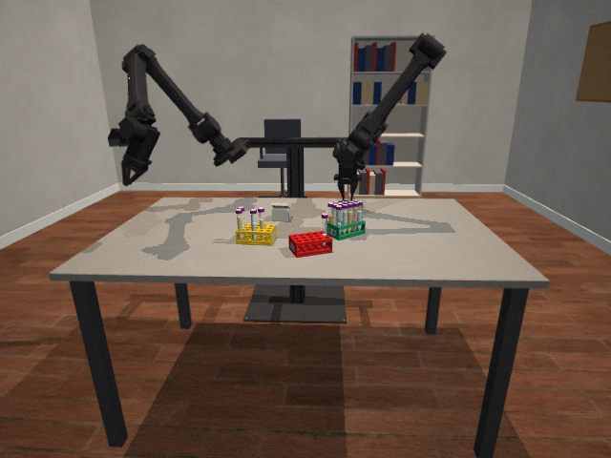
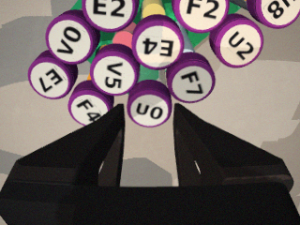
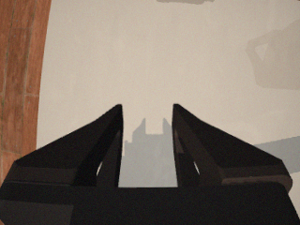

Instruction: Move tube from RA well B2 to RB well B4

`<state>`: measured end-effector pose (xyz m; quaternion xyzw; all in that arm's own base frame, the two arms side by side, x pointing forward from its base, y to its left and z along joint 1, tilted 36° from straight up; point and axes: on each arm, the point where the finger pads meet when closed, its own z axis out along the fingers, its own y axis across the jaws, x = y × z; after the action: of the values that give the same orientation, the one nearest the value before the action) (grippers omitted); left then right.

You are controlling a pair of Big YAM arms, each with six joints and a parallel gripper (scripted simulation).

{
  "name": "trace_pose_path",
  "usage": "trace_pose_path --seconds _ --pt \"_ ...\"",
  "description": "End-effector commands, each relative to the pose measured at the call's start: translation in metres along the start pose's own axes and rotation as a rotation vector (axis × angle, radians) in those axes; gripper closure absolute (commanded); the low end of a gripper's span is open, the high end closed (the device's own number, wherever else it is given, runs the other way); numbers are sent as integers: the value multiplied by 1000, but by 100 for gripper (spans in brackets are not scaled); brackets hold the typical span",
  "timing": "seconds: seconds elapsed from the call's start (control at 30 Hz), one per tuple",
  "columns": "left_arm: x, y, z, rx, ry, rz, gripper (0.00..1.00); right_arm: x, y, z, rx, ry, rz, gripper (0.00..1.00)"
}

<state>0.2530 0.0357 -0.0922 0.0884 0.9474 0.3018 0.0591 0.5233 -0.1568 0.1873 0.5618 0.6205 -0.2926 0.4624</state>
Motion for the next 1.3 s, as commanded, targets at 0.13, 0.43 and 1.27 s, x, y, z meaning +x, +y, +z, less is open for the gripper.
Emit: trace_pose_path --seconds 0.13,0.43,1.27 --pt "3 1 8 -3 13 8 70 -9 9 -5 -15 -6 24 70" --pt "3 1 8 -3 12 7 100 -9 9 -5 -15 -6 24 70" --pt "3 1 7 -3 15 10 100 -9 9 -5 -15 -6 24 70"
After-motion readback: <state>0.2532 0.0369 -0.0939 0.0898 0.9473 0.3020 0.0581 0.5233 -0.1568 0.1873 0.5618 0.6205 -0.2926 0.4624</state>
